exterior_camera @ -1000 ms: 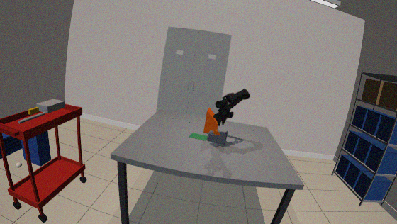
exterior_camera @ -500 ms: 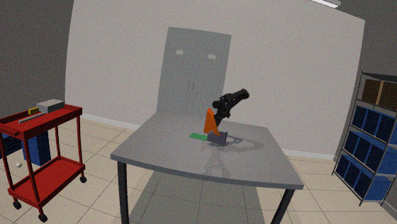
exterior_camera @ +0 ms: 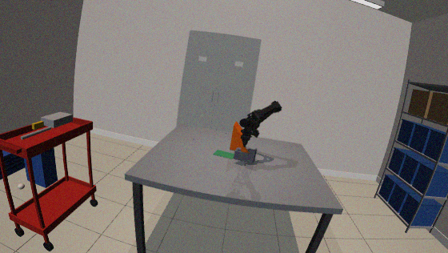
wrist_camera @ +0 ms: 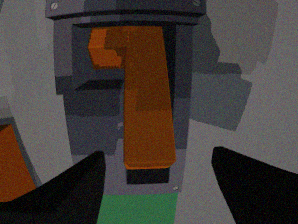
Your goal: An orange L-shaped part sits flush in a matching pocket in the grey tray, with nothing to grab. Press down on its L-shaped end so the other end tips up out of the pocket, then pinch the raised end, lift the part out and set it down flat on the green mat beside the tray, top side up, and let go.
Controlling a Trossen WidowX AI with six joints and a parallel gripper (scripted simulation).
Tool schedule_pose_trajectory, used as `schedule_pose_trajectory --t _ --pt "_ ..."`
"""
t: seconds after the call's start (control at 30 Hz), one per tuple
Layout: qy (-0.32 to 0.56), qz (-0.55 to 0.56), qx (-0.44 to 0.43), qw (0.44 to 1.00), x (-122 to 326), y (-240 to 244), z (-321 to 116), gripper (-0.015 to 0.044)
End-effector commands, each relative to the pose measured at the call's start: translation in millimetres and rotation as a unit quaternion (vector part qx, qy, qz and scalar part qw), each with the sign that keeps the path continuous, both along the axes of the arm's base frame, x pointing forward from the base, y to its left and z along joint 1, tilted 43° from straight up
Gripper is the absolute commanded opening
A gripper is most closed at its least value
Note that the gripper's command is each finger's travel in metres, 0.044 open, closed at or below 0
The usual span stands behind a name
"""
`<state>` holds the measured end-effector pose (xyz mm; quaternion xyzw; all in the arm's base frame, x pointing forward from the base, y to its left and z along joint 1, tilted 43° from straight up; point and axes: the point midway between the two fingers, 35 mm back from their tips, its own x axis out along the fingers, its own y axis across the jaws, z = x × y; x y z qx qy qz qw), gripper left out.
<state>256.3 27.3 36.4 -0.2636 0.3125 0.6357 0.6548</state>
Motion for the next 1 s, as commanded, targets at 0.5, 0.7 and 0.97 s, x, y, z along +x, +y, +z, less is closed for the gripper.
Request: schedule_pose_trajectory --t 0.5,0.7,0.97 --pt "0.004 0.000 0.005 1.000 -3 23 -23 0.0280" --pt "0.004 0.000 0.005 1.000 -3 29 -29 0.0280" --pt "0.001 0.001 0.002 1.000 -1 26 -27 0.0162"
